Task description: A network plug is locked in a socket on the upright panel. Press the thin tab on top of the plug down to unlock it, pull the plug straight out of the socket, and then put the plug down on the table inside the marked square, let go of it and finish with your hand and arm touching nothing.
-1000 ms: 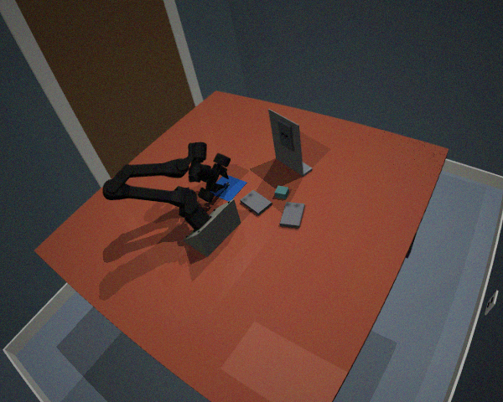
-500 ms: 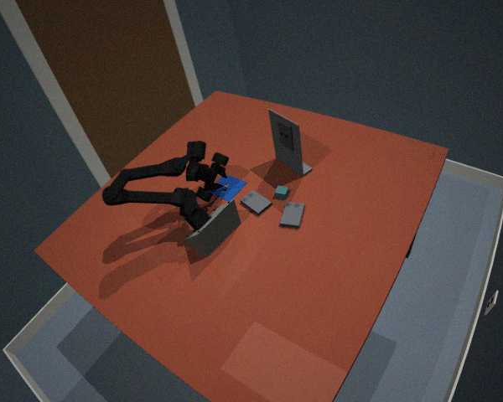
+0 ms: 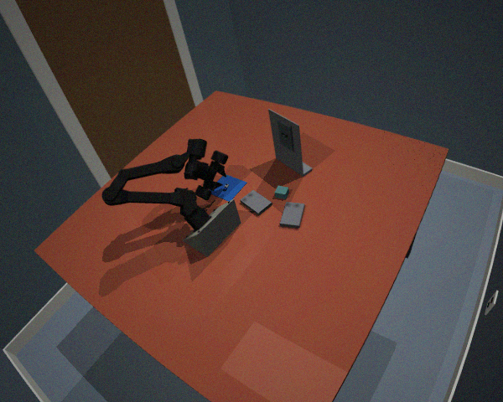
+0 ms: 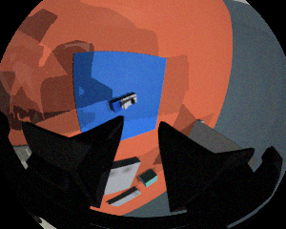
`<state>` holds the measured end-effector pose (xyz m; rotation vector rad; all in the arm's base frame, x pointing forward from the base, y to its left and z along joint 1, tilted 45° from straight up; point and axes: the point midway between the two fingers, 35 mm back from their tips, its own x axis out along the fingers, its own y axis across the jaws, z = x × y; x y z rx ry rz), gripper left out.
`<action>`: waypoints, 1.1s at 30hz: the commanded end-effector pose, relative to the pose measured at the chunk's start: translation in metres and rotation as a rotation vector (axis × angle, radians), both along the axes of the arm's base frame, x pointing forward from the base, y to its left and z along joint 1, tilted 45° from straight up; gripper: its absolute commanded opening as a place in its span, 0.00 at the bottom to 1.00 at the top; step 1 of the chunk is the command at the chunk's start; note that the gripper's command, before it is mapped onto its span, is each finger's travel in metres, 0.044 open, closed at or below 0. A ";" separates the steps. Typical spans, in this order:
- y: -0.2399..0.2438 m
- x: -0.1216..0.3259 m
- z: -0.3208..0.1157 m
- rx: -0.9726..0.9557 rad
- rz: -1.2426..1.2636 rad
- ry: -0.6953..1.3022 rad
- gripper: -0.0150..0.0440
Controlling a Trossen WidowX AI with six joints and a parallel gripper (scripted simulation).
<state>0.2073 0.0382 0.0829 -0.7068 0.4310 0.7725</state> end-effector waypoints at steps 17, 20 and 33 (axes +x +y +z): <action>-0.012 -0.002 0.010 -0.009 0.012 0.011 0.52; -0.014 -0.003 0.012 -0.010 0.012 0.012 0.52; -0.022 -0.005 0.019 -0.010 0.014 0.016 0.52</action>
